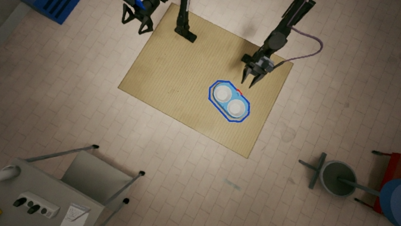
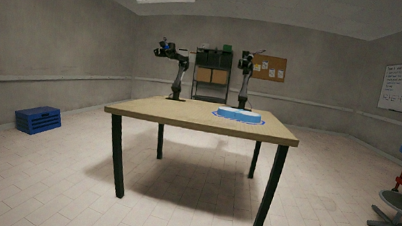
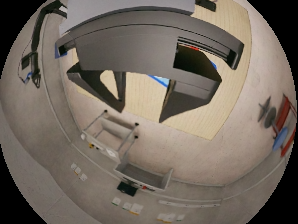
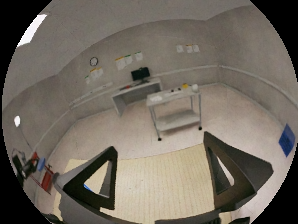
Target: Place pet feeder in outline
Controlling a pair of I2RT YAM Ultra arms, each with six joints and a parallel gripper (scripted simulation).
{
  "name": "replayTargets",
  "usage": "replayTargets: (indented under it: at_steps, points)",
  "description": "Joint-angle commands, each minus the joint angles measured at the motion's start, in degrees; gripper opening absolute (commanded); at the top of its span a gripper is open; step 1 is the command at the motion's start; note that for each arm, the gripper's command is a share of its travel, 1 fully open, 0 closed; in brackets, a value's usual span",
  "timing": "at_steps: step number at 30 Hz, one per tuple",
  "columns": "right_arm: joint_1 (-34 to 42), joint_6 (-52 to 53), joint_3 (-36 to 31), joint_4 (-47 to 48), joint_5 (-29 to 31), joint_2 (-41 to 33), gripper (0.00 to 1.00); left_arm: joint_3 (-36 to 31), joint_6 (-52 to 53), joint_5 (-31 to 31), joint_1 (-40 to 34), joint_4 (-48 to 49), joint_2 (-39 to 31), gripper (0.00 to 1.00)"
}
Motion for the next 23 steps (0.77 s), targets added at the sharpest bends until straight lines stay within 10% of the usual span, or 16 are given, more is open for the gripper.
replayTargets:
  at_steps: [1,23]
  points:
    - [-0.5,0.4,2.0,1.2,0.2,-0.4,1.0,-1.7,11.4,2.3,1.3,8.9,-3.5,0.47]
    - [0.5,0.4,0.5,1.3,0.1,-1.8,1.0,-3.9,11.1,9.4,3.3,19.1,-3.0,0.47]
